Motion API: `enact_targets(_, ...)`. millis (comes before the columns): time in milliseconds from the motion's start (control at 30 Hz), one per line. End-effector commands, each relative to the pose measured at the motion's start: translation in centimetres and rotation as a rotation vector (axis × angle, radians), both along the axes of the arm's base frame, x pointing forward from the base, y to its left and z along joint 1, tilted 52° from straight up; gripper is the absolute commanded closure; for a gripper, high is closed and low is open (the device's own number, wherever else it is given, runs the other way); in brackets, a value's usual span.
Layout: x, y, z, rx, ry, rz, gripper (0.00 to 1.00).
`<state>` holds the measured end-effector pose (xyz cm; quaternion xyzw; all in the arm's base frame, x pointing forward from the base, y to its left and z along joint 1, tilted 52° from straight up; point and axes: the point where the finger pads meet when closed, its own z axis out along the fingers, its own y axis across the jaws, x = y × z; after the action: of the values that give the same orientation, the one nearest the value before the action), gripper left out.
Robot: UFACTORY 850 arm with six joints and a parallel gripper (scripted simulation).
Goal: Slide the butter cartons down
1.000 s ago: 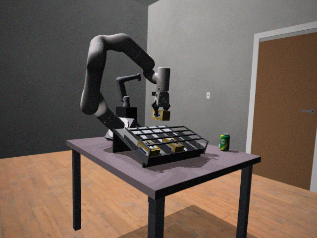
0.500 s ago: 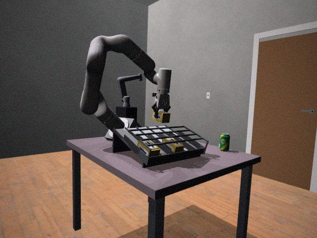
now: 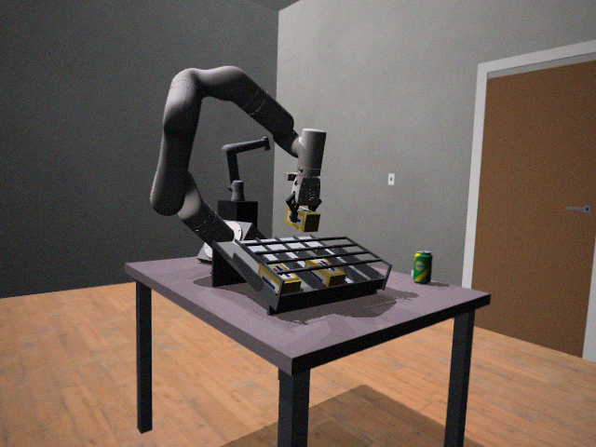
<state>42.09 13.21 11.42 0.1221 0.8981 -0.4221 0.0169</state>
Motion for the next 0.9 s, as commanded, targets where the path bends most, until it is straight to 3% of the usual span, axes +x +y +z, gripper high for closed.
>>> enact_targets(0, 0.01, 0.02, 0.04, 0.005, 0.018, -0.020, 1.00)
enact_targets(367, 0.01, 0.02, 0.04, 0.005, 0.018, -0.020, 1.00)
enact_targets(400, 0.06, 0.09, 0.08, 0.030, 0.080, -0.095, 1.00)
enact_targets(867, 0.06, 0.09, 0.08, 0.030, 0.080, -0.095, 1.00)
